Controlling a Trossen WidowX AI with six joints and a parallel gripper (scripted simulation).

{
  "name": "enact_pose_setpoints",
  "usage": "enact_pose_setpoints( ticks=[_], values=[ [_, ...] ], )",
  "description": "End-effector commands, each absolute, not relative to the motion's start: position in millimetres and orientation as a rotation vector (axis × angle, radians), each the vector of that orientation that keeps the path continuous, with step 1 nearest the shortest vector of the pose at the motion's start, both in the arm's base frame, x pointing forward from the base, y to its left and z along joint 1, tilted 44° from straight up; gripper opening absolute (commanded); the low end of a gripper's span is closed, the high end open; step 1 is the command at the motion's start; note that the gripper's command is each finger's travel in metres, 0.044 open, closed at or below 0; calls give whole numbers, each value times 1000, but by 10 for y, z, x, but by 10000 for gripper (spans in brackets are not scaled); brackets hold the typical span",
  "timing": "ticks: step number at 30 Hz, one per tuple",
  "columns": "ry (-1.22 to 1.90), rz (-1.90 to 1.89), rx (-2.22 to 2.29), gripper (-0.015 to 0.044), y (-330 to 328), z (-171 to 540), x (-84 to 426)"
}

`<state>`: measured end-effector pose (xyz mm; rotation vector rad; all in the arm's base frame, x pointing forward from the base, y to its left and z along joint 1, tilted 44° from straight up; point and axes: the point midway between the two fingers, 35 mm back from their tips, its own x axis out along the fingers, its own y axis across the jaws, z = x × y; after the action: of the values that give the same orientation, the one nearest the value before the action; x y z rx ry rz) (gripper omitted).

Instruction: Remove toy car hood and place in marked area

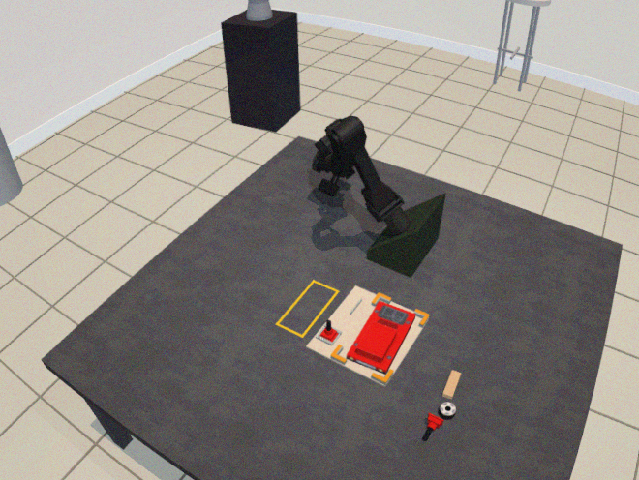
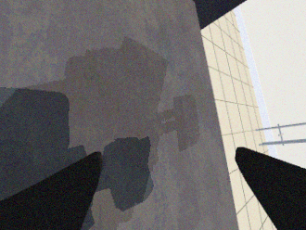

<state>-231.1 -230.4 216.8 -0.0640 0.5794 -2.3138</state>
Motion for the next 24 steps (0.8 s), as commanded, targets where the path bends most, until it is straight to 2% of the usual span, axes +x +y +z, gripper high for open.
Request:
enact_pose_setpoints(
  ticks=[1, 8, 24],
  values=[
    [581, -2312, -63, 440, -2309, 2165, -2308],
    [614, -2204, -47, 440, -2585, 2090, -2093],
    [428, -1880, -81, 440, -3345, 2452, -976]
  ],
)
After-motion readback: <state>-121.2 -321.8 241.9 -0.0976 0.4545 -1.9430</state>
